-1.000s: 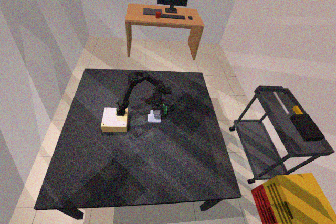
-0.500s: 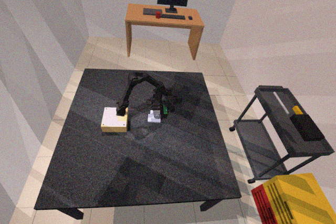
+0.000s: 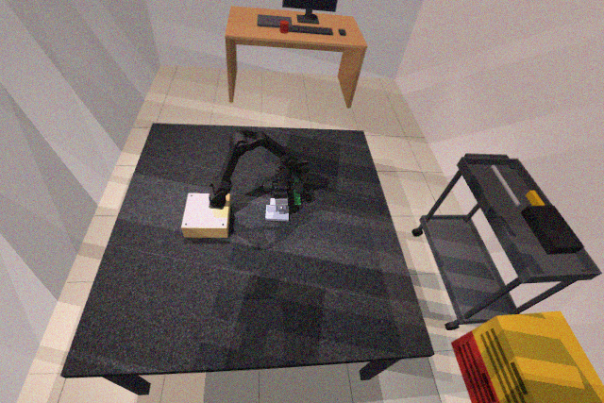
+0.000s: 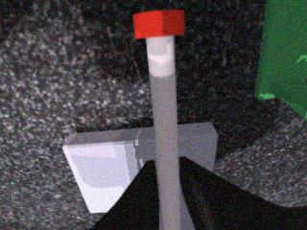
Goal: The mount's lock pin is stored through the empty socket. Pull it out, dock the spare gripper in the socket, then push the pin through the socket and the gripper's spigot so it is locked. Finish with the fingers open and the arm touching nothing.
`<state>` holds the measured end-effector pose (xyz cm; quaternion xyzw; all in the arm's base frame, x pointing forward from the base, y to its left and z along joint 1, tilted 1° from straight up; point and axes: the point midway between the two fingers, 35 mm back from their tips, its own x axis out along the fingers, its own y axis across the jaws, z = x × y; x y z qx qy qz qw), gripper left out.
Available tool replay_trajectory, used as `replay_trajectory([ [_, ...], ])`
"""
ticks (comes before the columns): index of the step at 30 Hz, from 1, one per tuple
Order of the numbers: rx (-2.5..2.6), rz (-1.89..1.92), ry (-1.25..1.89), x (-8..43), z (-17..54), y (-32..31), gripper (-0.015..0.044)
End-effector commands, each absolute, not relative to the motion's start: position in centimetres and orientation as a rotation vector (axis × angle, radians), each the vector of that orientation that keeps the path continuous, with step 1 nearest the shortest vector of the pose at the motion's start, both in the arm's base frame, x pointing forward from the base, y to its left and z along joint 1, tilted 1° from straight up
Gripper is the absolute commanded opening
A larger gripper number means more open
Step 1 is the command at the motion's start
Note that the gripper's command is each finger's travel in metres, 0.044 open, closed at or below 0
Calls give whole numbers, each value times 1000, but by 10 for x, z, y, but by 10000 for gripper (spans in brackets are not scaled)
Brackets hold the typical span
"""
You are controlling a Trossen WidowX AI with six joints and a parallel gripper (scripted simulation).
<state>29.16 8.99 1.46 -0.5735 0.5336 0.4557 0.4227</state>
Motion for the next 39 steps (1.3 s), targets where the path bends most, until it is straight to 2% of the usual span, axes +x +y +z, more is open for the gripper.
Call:
replay_trajectory([
  [1, -1436, 1141, 1336, 292, 15, 90, 131],
  [4, -1436, 1141, 1336, 292, 15, 90, 200],
  [39, -1447, 1172, 1411, 271, 66, 129, 200],
])
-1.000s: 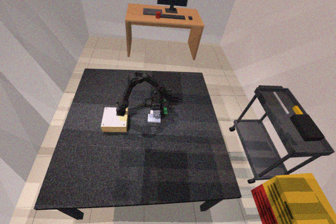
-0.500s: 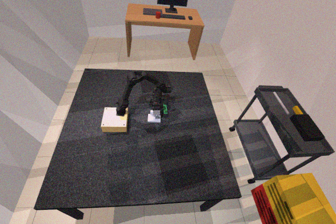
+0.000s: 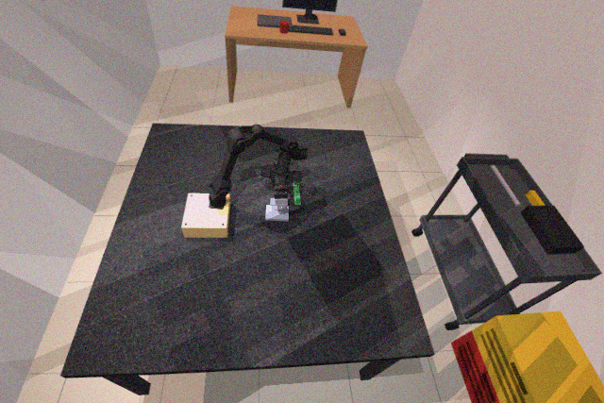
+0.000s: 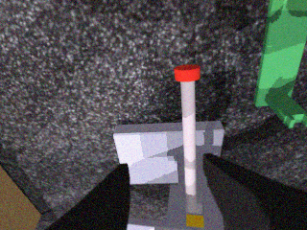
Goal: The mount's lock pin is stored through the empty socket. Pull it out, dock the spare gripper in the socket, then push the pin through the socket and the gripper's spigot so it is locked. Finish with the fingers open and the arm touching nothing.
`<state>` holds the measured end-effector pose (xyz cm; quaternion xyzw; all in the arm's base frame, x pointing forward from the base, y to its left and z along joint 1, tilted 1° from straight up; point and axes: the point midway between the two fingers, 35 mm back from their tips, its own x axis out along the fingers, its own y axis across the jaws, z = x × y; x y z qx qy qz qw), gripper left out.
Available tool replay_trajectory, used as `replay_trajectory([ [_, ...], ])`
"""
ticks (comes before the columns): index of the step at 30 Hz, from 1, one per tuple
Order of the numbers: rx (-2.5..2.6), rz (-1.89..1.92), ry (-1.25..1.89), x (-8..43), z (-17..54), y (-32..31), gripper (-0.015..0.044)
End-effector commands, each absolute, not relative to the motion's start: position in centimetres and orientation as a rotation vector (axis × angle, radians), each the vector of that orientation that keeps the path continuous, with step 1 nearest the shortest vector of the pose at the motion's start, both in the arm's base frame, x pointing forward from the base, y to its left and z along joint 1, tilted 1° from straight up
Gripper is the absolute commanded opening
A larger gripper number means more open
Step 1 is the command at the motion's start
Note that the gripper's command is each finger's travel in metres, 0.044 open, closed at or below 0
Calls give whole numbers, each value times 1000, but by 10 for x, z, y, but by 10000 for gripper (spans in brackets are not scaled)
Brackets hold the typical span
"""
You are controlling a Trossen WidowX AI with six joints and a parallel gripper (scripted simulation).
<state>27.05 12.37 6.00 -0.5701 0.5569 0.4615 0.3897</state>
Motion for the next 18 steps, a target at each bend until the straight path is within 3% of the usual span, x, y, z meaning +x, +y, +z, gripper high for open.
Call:
replay_trajectory([
  [1, -1448, 1173, 1413, 270, 68, 130, 200],
  [14, -1458, 1178, 1435, 263, 94, 147, 200],
  [18, -1460, 1178, 1439, 263, 88, 142, 305],
])
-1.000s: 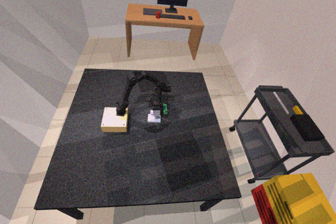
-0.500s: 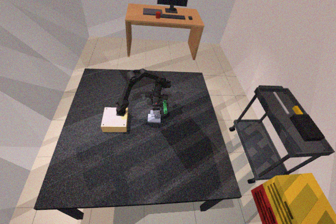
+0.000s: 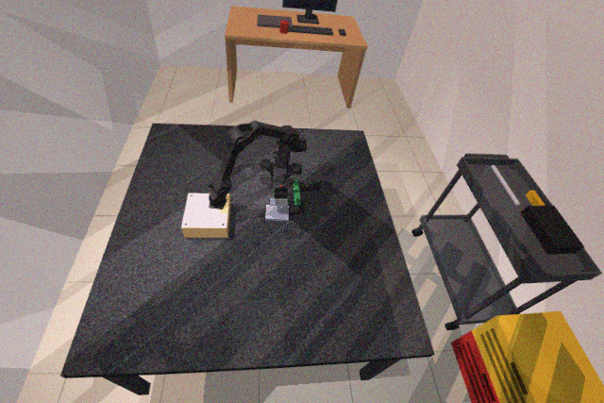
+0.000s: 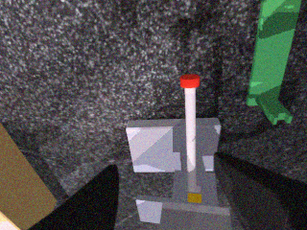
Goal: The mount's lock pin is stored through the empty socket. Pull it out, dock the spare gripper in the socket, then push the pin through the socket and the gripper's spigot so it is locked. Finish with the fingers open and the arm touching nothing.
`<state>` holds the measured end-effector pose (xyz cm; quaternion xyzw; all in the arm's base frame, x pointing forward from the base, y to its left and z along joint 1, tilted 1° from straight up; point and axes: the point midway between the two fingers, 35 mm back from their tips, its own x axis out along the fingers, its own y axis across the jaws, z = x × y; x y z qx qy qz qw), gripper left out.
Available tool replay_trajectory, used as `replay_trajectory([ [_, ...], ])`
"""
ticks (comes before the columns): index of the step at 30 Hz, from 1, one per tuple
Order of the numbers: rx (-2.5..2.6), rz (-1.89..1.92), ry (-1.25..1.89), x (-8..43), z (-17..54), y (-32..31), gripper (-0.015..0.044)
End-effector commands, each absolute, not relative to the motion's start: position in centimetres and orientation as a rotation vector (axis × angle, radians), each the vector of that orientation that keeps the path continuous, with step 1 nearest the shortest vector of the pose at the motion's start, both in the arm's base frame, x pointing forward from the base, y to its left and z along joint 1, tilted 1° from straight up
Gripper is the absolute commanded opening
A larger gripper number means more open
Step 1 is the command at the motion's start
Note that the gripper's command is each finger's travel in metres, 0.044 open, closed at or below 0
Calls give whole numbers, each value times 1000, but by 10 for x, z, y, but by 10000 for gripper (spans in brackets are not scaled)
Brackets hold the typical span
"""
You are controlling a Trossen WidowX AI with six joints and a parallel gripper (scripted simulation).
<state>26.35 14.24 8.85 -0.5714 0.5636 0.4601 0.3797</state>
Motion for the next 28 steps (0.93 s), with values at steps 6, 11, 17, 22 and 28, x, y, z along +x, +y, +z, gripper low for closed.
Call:
replay_trajectory([
  [6, -1460, 1178, 1439, 263, 88, 142, 440],
  [11, -1460, 1178, 1439, 263, 88, 142, 440],
  [17, -1460, 1178, 1439, 263, 88, 142, 440],
  [22, -1460, 1178, 1439, 263, 88, 142, 440],
  [28, -1460, 1178, 1439, 263, 88, 142, 440],
])
